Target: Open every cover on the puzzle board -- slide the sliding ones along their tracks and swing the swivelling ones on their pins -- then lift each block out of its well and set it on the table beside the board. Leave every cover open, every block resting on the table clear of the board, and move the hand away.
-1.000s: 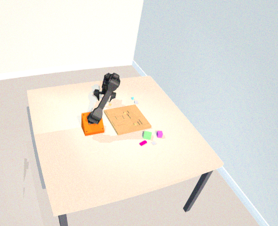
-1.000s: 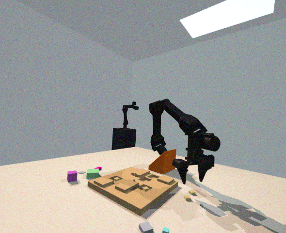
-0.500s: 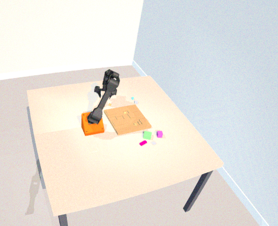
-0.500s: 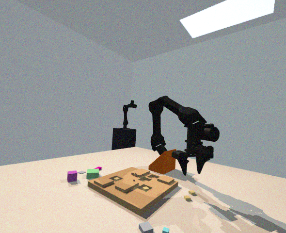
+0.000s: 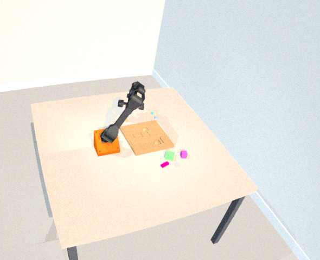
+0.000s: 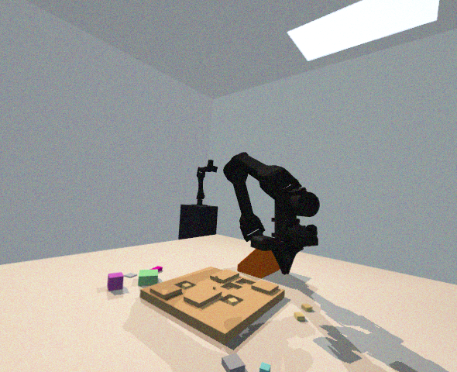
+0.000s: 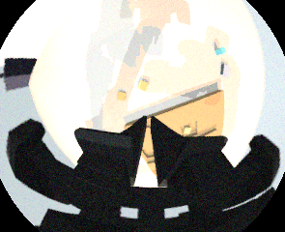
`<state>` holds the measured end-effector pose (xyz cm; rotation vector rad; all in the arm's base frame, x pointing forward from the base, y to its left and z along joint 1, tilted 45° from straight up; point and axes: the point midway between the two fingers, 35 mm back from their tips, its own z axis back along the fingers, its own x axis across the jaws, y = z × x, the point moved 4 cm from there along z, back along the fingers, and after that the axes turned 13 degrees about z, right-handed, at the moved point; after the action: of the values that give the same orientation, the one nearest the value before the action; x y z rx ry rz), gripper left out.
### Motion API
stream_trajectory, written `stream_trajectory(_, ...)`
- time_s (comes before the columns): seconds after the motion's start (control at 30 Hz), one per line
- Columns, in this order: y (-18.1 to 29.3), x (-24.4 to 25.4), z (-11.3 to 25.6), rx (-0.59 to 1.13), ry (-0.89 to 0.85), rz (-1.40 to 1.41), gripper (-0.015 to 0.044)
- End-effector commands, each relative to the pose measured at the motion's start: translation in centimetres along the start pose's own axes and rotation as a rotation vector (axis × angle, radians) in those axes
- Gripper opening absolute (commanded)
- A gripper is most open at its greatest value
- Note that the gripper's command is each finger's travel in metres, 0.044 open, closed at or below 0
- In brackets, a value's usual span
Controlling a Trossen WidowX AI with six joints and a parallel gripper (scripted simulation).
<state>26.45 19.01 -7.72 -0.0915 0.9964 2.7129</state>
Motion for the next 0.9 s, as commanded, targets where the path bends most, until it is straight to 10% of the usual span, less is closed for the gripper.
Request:
stream_trajectory(0.0, 1.3, -1.6, 0.1, -0.003, -0.009, 0.016, 0.0)
stream_trajectory(0.87, 11.0, -10.2, 0.7, -0.02, -0.009, 0.127, 0.0)
